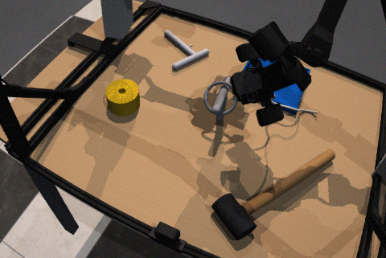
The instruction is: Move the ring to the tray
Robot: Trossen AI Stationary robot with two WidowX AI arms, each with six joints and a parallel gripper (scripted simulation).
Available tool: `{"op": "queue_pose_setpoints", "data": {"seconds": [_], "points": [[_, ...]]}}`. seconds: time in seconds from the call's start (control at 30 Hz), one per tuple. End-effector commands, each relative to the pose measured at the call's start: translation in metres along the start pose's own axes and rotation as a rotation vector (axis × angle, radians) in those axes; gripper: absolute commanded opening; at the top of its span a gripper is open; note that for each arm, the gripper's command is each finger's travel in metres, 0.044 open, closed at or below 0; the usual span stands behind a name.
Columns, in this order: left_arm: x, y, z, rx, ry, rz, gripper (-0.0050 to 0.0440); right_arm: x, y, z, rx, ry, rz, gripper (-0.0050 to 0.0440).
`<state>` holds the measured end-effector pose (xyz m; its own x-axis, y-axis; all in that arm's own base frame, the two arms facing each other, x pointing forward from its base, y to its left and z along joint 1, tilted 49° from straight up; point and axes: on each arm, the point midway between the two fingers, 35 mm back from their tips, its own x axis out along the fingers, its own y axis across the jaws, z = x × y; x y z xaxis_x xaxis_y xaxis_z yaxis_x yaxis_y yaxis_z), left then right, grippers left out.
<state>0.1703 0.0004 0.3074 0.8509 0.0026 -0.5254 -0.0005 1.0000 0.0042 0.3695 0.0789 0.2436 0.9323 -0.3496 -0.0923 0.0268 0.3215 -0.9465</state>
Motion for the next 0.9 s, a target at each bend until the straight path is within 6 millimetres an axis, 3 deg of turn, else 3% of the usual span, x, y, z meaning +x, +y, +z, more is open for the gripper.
{"op": "queue_pose_setpoints", "data": {"seconds": [0.0,0.87], "points": [[0.000,0.000,0.000,-0.003,0.001,-0.003,0.0400,0.001,0.004,0.000,-0.011,0.006,0.002,0.0000],[0.000,0.000,0.000,-0.003,0.001,-0.003,0.0400,-0.003,0.015,0.011,-0.053,0.057,-0.070,0.0000]]}}
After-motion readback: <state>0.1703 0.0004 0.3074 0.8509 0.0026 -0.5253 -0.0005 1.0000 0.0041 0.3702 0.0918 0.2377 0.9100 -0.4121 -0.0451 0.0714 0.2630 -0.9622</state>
